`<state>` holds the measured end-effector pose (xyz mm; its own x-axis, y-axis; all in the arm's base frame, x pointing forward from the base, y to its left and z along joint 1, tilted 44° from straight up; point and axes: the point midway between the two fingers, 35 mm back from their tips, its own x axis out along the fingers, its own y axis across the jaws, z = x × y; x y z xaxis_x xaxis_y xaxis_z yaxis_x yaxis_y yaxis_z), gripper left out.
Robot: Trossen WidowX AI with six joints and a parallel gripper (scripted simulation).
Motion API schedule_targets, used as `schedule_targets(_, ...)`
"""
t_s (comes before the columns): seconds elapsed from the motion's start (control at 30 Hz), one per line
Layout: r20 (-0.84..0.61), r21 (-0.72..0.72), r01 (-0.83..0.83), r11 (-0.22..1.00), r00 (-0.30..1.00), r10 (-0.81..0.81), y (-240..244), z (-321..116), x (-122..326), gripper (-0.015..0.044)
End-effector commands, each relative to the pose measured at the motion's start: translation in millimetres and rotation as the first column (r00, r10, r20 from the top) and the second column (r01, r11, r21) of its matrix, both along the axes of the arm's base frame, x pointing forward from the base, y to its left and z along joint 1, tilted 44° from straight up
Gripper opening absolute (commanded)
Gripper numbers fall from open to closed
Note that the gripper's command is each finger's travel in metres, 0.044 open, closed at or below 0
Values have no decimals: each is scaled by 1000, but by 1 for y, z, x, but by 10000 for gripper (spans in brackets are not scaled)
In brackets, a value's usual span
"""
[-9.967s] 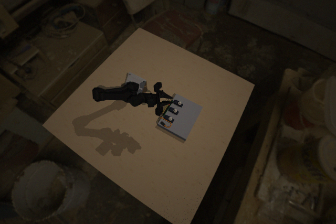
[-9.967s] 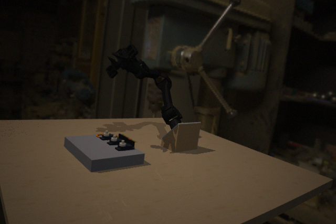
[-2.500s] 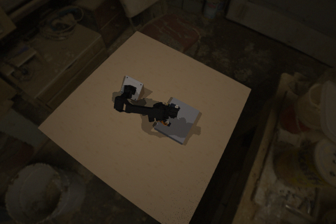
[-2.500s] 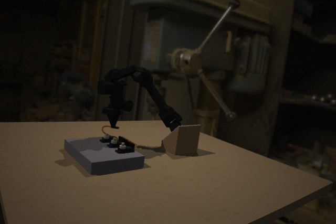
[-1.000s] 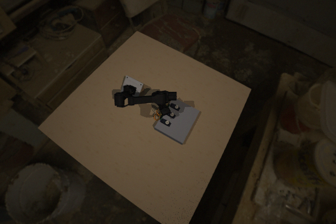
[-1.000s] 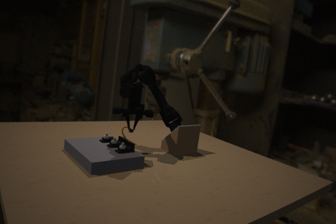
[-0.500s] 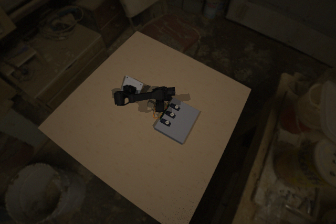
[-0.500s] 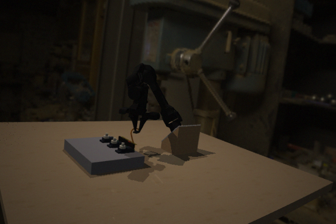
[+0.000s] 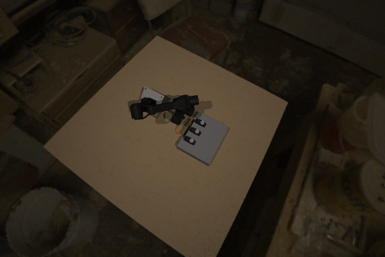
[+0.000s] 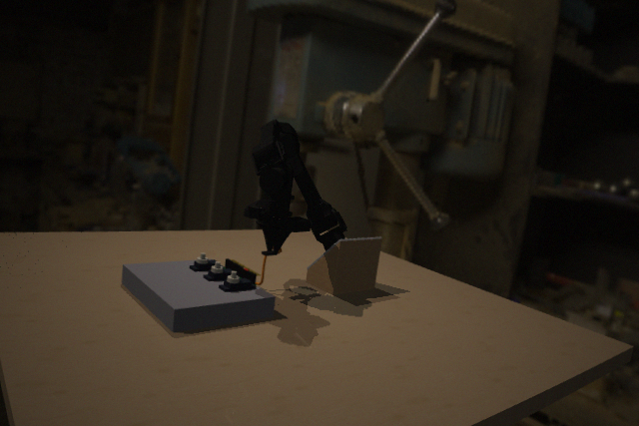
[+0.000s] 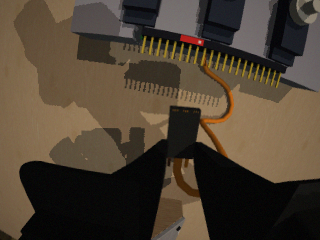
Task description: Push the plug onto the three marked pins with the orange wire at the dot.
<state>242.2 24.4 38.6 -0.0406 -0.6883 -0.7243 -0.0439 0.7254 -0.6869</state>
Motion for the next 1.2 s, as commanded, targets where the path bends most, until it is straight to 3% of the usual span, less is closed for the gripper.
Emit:
schedule_targets(0.0,50,-5,60,998,997,-59,1,-5,-6,0)
schedule_targets(0.33,79,-7,90,996,993,-89,-25,-33,-10,0)
schedule_targets(1.17,82,-7,91,996,993,-90,-26,-32,28,0)
